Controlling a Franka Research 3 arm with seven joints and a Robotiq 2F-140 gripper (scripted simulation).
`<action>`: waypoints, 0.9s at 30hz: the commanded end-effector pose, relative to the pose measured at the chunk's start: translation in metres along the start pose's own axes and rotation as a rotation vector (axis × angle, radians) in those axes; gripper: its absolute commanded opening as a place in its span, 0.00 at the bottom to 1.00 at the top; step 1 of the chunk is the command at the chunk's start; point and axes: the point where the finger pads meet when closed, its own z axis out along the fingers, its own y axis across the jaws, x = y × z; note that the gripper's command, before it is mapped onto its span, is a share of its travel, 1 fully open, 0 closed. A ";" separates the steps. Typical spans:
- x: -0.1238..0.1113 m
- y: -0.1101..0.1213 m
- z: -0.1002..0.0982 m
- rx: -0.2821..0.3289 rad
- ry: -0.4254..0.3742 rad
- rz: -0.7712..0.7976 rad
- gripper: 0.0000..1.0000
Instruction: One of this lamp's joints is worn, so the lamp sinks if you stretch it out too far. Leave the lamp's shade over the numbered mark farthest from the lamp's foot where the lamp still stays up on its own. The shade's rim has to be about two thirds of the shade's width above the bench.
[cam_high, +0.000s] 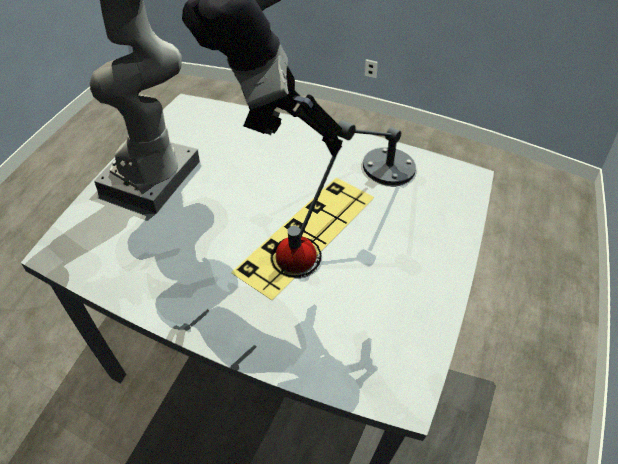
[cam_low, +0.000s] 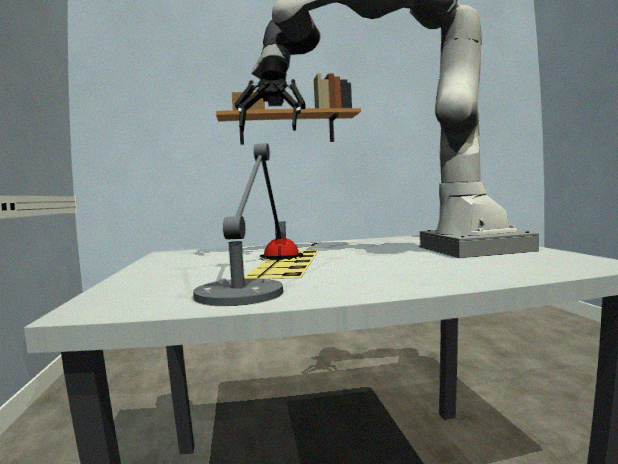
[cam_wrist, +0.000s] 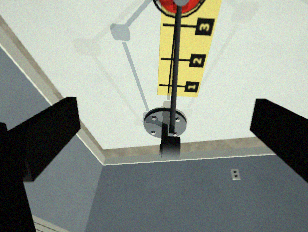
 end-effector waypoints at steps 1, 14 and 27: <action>-0.006 0.003 -0.012 -0.010 -0.001 0.014 1.00; -0.034 0.000 -0.024 0.004 0.001 -0.001 1.00; -0.072 0.000 -0.004 0.013 0.003 -0.014 1.00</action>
